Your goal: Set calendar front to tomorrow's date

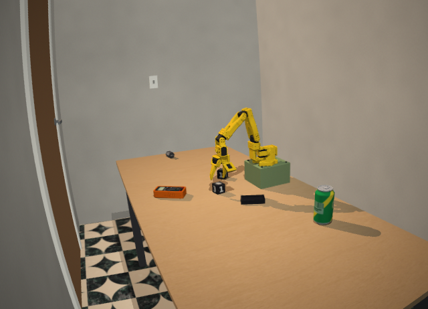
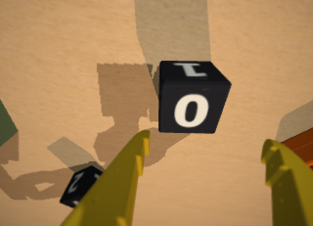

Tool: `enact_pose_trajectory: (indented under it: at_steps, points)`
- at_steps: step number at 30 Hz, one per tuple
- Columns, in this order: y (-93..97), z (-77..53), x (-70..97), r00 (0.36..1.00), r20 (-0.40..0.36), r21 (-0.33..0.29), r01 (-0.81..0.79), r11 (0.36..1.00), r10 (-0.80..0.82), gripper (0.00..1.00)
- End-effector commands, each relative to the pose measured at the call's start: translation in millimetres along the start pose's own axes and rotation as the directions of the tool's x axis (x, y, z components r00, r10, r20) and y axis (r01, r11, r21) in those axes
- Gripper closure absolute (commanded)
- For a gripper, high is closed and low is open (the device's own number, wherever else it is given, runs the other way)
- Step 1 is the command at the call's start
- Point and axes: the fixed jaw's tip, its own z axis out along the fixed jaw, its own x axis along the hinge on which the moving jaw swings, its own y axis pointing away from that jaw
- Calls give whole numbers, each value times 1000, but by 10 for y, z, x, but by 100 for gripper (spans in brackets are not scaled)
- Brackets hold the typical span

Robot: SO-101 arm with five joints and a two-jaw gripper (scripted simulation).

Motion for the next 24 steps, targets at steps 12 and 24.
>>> enact_pose_trajectory:
  at_steps: [12, 24]
  points:
    - [44, 124, 6, 1000, 5, -22, 0, 1000, 0, 65]
    - [46, 298, 5, 1000, 5, -22, 0, 1000, 0, 65]
